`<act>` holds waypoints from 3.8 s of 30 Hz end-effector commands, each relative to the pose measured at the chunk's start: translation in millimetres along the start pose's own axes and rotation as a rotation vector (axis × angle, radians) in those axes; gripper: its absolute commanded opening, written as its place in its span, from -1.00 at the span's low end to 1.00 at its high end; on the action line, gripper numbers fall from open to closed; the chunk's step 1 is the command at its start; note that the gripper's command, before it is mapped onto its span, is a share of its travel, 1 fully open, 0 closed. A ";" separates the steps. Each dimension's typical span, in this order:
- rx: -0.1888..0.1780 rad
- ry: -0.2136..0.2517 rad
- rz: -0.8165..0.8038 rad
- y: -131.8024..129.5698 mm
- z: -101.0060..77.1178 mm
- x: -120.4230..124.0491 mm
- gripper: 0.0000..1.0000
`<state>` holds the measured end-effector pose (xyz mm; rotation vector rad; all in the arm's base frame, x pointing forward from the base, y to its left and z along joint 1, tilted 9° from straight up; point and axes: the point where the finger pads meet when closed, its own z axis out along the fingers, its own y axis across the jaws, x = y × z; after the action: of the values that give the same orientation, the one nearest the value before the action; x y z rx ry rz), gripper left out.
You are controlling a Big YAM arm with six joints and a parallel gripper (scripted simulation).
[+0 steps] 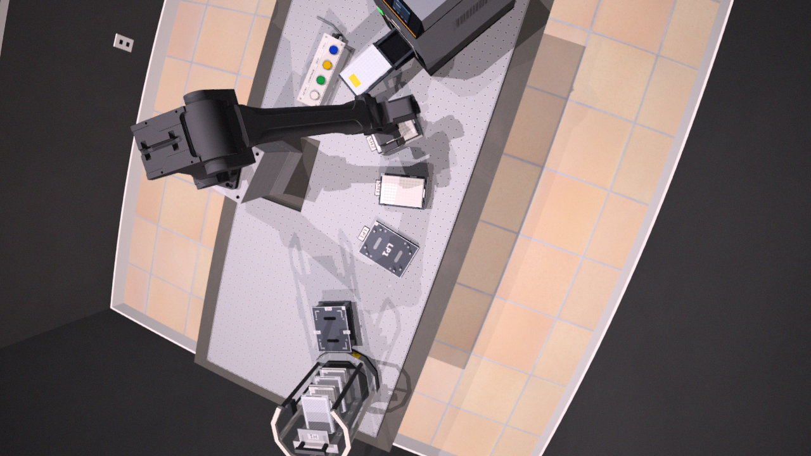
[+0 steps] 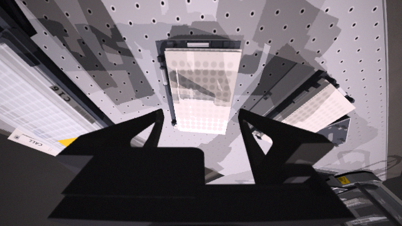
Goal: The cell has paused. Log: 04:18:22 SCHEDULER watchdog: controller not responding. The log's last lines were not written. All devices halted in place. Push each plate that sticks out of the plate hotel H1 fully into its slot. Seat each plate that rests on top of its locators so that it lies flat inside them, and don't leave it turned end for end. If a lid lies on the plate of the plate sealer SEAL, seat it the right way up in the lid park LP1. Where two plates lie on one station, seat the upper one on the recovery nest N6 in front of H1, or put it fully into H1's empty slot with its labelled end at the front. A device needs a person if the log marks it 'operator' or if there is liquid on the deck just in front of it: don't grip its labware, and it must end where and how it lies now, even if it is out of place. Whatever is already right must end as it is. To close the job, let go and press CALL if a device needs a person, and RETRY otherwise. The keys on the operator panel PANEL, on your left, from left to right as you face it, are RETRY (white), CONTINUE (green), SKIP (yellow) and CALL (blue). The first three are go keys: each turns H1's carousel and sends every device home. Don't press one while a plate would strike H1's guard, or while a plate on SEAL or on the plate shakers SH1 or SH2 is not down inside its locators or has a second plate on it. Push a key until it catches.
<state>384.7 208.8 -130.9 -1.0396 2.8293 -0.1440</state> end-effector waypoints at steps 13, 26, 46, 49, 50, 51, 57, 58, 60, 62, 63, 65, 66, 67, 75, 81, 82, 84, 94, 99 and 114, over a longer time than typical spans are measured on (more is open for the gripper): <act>0.005 -0.048 0.007 -10.2 10.9 -20.9 1.00; 0.002 -0.034 0.002 -7.5 30.6 -16.6 1.00; 0.004 -0.048 0.000 -4.4 29.2 -18.7 1.00; 0.003 -0.029 0.003 -3.5 32.8 -12.8 0.92; 0.003 -0.029 0.003 -3.5 32.8 -12.8 0.92; 0.003 -0.029 0.003 -3.5 32.8 -12.8 0.92; 0.003 -0.029 0.003 -3.5 32.8 -12.8 0.68; 0.003 -0.029 0.003 -3.5 32.8 -12.8 0.68; 0.003 -0.029 0.003 -3.5 32.8 -12.8 0.68; 0.003 -0.029 0.003 -3.5 32.8 -12.8 0.68; 0.003 -0.029 0.003 -3.5 32.8 -12.8 0.68; 0.003 -0.029 0.003 -3.5 32.8 -12.8 0.68; 0.003 -0.029 0.003 -3.5 32.8 -12.8 0.68; 0.003 -0.029 0.003 -3.5 32.8 -12.8 0.68; 0.003 -0.029 0.003 -3.5 32.8 -12.8 0.68; 0.003 -0.029 0.003 -3.5 32.8 -12.8 0.68; 0.003 -0.029 0.003 -3.5 32.8 -12.8 0.68; 0.003 -0.029 0.003 -3.5 32.8 -12.8 0.68; 0.003 -0.029 0.003 -3.5 32.8 -12.8 0.68; 0.003 -0.029 0.003 -3.5 32.8 -12.8 0.68; 0.003 -0.029 0.003 -3.5 32.8 -12.8 0.68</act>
<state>394.2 207.9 -166.7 -1.0331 2.8224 -0.1407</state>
